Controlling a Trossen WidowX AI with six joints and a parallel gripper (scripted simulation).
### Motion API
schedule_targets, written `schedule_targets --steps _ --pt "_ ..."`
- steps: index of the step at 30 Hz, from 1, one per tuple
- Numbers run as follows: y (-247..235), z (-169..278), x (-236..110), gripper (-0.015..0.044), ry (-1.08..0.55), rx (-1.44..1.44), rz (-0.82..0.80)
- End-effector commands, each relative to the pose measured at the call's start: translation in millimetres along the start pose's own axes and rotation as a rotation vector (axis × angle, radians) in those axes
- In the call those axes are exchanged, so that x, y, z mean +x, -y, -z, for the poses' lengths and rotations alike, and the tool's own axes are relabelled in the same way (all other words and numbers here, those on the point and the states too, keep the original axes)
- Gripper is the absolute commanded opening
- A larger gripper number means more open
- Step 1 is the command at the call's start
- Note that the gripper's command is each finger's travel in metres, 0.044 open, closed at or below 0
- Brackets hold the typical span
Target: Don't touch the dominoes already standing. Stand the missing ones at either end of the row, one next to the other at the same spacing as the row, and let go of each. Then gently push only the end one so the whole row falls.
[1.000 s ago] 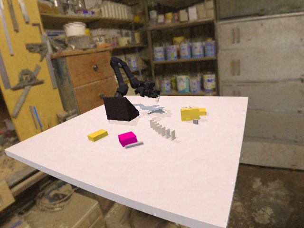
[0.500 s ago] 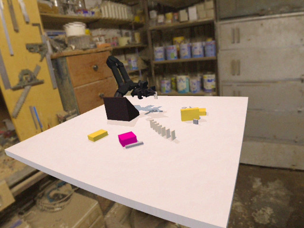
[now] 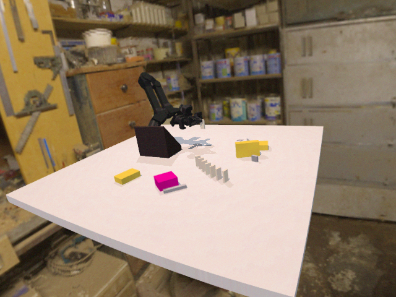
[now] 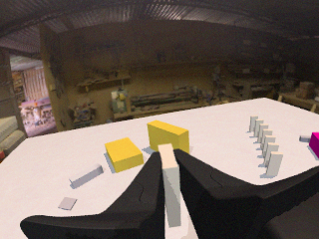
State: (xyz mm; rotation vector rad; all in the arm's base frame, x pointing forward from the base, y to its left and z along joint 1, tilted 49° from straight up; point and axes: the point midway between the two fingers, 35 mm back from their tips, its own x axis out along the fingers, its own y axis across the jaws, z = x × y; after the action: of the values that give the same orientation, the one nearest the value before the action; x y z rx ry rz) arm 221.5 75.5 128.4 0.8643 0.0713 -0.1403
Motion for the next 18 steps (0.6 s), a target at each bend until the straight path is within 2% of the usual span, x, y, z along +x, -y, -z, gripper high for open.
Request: schedule_targets --steps 1,18 --pt "0.0 0.2 0.1 0.0021 0.003 0.005 0.002" --pt "-8.5 18.6 4.8 0.0021 -0.001 0.005 0.006"
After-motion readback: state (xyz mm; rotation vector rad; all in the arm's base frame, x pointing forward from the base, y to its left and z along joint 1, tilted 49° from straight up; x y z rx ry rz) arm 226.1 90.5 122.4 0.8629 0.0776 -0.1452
